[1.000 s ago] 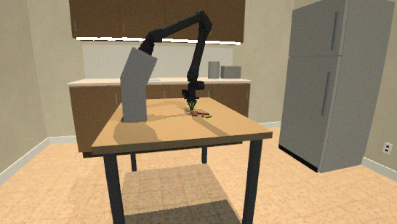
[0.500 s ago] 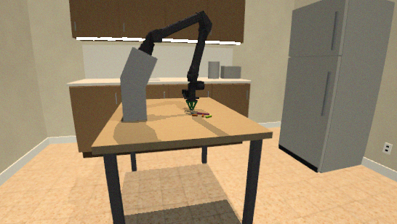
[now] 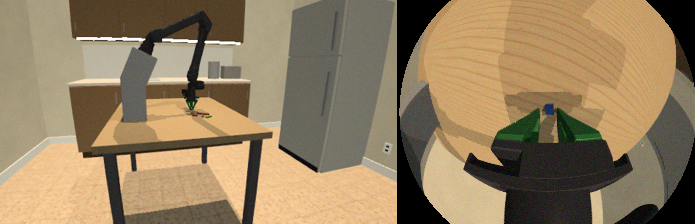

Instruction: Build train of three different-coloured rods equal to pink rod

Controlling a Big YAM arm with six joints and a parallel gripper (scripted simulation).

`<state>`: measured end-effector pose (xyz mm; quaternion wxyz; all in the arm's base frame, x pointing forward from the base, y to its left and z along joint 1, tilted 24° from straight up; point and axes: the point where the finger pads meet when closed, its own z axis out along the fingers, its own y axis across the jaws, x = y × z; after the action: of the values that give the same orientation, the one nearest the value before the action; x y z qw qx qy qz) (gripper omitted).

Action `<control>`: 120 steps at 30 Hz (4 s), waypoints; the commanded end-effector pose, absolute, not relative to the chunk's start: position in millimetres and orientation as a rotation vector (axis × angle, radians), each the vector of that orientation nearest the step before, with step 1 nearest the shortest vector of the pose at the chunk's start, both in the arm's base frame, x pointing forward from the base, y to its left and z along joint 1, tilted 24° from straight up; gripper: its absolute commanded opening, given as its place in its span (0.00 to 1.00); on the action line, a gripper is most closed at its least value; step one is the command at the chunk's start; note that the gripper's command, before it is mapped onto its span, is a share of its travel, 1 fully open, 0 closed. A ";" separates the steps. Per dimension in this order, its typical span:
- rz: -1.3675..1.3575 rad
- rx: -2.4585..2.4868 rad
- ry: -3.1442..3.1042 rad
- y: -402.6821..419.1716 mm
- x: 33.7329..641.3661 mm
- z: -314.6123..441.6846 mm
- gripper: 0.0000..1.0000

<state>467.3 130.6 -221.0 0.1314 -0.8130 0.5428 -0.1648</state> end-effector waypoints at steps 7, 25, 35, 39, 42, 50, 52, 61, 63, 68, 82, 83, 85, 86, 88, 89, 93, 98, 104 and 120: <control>-0.476 -2.356 1.569 134.1 448.8 -176.9 0.23; -0.457 -2.375 1.583 130.0 424.9 -146.5 0.23; -0.476 -2.358 1.568 132.3 431.2 -136.7 1.00; -0.476 -2.358 1.568 132.3 431.2 -136.7 1.00; -0.476 -2.358 1.568 132.3 431.2 -136.7 1.00; -0.463 -2.348 1.604 101.8 427.1 -152.0 1.00; -0.448 -2.307 1.658 62.9 422.4 -163.6 1.00; -0.432 -2.238 1.732 8.6 408.8 -178.4 1.00; -0.488 -2.218 1.674 18.8 434.0 -160.0 0.23; -0.470 -2.230 1.685 18.1 423.3 -163.9 0.23; -0.445 -2.232 1.727 9.2 415.5 -174.0 0.23; -0.445 -2.232 1.727 9.2 415.5 -174.0 0.23; -0.445 -2.232 1.727 9.2 415.5 -174.0 0.23; -0.445 -2.232 1.727 9.2 415.5 -174.0 0.23; -0.445 -2.232 1.727 9.2 415.5 -174.0 0.23; -0.445 -2.232 1.727 9.2 415.5 -174.0 0.23; -0.445 -2.232 1.727 9.2 415.5 -174.0 0.23; -0.444 -2.233 1.727 9.2 415.5 -174.5 0.23; -0.450 -2.230 1.724 9.3 421.1 -177.0 0.23; -0.456 -2.227 1.720 10.1 429.8 -188.3 0.23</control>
<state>428.3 13.7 -184.1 0.1440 -0.7727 0.5984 -0.1553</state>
